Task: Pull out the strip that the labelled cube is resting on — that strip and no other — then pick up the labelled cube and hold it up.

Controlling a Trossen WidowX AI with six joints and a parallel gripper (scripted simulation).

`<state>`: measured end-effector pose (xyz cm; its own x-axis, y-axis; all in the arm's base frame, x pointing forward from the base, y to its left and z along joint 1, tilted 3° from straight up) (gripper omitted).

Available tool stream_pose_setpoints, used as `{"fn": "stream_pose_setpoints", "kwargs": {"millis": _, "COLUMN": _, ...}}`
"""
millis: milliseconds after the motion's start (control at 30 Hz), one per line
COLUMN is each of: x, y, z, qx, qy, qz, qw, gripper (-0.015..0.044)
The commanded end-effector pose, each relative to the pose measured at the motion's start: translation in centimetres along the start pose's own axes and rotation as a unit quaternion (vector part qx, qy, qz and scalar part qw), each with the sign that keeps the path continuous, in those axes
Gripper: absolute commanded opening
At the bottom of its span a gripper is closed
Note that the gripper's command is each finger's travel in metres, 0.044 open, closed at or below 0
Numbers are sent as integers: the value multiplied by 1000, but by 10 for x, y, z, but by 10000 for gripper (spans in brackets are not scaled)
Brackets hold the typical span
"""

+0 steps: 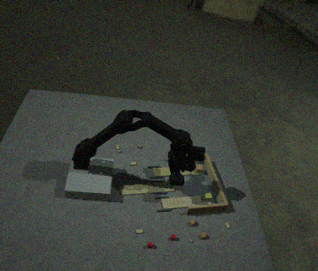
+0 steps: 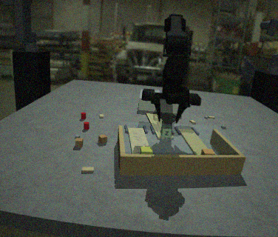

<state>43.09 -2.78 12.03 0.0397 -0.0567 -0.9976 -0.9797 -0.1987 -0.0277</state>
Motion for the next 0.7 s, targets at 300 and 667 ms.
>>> {"fn": "stream_pose_setpoints", "kwargs": {"millis": 300, "x": 25, "y": 0, "z": 0, "qx": 1, "qy": 1, "qz": 4, "qw": 1000, "gripper": 250}}
{"fn": "stream_pose_setpoints", "kwargs": {"millis": 667, "x": 43, "y": 1, "z": 0, "qx": 1, "qy": 1, "qz": 4, "qw": 1000, "gripper": 250}}
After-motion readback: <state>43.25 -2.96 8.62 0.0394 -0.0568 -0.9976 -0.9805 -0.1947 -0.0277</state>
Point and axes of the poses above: the point midway between the two fingers, 35 mm back from their tips, its own x axis out along the fingers, its own z axis across the jaws, y = z × x, the point moved 8 cm from there along -x, back along the fingers, and after that the axes turned 11 degrees about -x, right-handed, at the moved point
